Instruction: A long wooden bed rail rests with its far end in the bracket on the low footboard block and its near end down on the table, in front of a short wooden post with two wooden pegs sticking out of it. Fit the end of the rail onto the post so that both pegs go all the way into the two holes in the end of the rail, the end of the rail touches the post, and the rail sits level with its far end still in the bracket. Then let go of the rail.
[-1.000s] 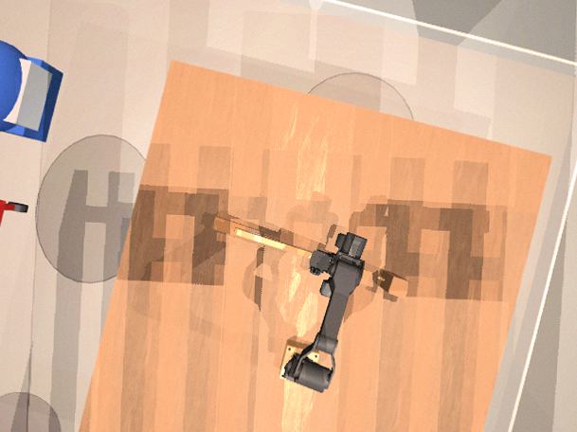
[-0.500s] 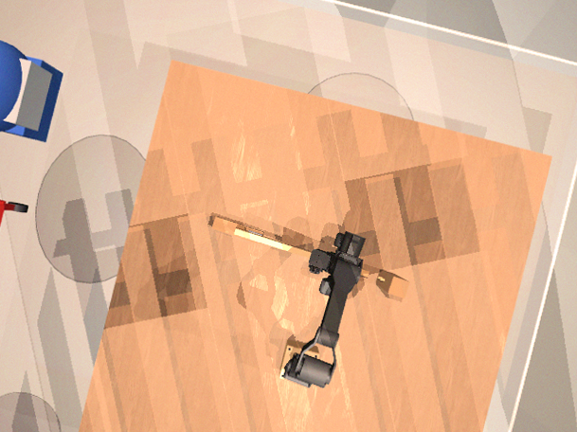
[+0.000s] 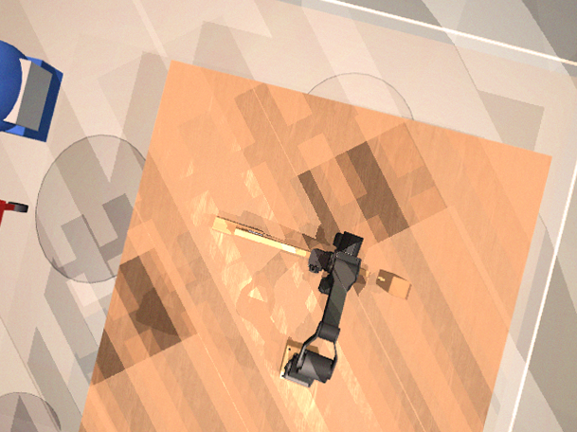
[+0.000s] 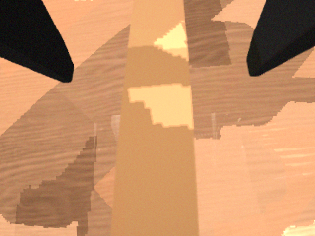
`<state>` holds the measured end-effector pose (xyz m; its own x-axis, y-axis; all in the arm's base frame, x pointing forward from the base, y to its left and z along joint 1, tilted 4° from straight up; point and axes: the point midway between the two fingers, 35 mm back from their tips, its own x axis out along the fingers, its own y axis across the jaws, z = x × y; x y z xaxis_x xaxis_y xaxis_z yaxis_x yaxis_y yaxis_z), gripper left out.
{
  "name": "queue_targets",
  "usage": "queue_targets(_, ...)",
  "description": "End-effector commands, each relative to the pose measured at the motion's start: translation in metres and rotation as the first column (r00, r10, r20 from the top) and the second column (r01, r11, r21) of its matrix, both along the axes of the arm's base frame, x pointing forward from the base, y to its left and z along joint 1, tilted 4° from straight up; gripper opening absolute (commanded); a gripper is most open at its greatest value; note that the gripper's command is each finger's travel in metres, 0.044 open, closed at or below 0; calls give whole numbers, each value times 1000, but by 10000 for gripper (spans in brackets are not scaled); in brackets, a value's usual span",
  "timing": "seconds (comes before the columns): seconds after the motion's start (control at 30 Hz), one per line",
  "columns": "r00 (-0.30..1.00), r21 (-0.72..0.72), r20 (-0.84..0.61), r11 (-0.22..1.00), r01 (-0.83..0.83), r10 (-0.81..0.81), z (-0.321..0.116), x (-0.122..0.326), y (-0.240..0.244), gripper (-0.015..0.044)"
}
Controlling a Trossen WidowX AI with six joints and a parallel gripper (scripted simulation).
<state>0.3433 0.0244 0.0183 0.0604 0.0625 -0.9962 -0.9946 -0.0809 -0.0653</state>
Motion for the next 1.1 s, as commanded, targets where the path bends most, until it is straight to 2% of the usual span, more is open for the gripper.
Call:
queue_targets(0.0,1000,-4,-1,1000,3,-3,-8,-1,0,440)
queue_targets(0.17,1000,-4,-1,1000,3,-3,-13,-1,0,440)
queue_targets(0.67,1000,-4,-1,1000,3,-3,-13,-1,0,46)
queue_targets(0.9,1000,-4,-1,1000,3,-3,-13,-1,0,0)
queue_targets(1.07,1000,-4,-1,1000,3,-3,-13,-1,0,0)
